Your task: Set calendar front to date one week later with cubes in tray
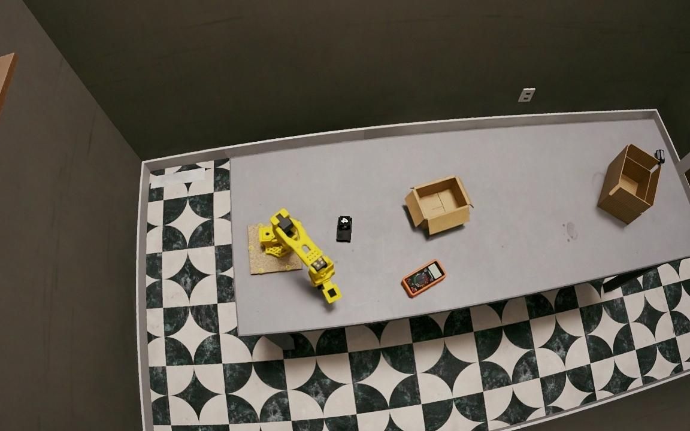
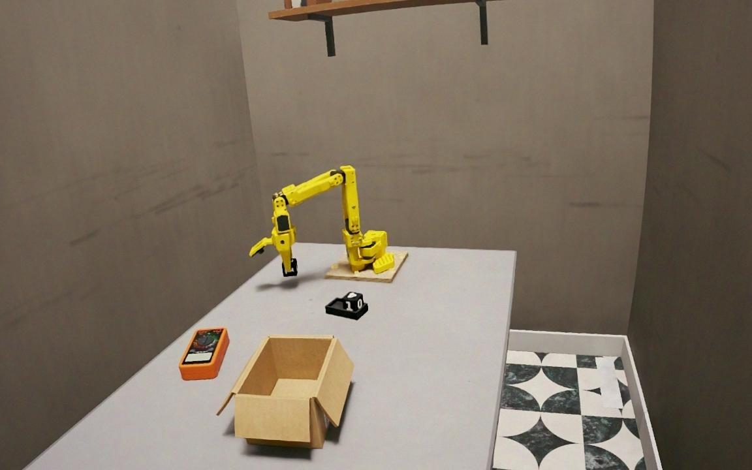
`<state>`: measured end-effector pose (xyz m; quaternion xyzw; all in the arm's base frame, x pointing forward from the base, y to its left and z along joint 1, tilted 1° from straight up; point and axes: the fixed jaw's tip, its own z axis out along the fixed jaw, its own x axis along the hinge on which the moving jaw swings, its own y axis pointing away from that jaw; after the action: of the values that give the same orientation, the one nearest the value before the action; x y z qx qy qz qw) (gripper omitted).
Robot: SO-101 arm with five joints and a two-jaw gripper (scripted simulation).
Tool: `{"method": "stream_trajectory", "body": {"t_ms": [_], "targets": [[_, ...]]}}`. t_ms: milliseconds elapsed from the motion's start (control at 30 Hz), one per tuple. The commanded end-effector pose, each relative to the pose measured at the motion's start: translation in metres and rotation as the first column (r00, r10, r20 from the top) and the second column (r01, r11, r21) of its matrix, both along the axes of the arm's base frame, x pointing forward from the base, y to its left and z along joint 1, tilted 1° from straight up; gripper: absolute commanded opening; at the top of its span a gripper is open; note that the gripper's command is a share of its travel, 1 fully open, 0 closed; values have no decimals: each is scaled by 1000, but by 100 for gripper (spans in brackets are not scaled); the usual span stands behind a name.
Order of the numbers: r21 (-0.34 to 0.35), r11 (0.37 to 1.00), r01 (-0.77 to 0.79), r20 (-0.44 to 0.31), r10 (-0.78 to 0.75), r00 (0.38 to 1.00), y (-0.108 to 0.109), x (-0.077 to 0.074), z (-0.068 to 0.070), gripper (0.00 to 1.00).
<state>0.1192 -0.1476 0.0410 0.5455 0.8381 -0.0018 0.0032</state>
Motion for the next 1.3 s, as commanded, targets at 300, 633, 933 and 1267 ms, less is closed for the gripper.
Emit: {"method": "stream_trajectory", "body": {"t_ms": [300,633,933,1267], "targets": [[17,1000,21,-11,-20,1000,1,-3,-9,0],[17,1000,21,-11,-20,1000,1,-3,-10,0],[17,1000,21,-11,-20,1000,1,-3,-16,0],[17,1000,21,-11,-20,1000,1,-3,-17,0]]}}
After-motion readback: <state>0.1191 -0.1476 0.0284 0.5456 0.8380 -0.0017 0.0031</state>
